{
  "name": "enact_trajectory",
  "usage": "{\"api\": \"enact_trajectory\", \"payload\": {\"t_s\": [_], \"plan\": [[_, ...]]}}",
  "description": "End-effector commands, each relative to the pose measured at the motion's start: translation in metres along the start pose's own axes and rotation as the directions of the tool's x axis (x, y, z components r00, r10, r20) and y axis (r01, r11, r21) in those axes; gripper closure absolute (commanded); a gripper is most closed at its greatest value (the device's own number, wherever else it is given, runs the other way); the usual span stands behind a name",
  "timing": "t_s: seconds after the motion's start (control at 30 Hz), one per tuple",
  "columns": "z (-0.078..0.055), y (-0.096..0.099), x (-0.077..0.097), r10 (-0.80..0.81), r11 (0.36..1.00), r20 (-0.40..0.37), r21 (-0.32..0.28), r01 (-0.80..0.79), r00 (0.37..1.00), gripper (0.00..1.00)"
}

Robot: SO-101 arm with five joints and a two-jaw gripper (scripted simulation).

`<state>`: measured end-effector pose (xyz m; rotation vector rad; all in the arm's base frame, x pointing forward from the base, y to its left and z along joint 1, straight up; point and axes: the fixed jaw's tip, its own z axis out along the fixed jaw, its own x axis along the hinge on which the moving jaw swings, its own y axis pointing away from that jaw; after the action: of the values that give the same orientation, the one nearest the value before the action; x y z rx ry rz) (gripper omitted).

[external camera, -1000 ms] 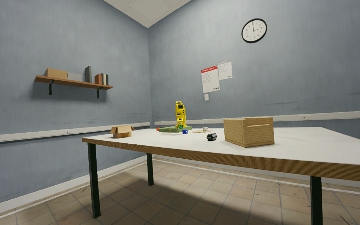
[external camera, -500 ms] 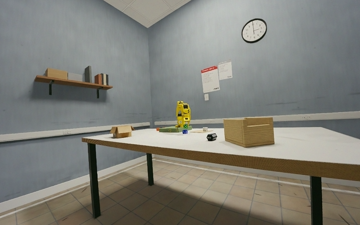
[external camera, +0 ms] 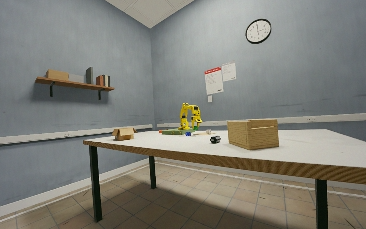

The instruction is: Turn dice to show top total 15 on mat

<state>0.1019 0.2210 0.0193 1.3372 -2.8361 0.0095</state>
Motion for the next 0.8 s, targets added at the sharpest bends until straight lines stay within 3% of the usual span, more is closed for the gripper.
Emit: {"api": "enact_trajectory", "payload": {"t_s": [0.0, 0.3, 0.77], "plan": [[0.002, 0.004, 0.002, -0.011, 1.0, -0.017, 0.003, 0.011, 1.0, 1.0], [0.002, 0.013, 0.004, -0.046, 0.999, -0.017, 0.003, 0.046, 0.999, 1.0], [0.003, 0.071, 0.031, -0.304, 0.953, -0.016, 0.006, 0.304, 0.952, 1.0]]}}
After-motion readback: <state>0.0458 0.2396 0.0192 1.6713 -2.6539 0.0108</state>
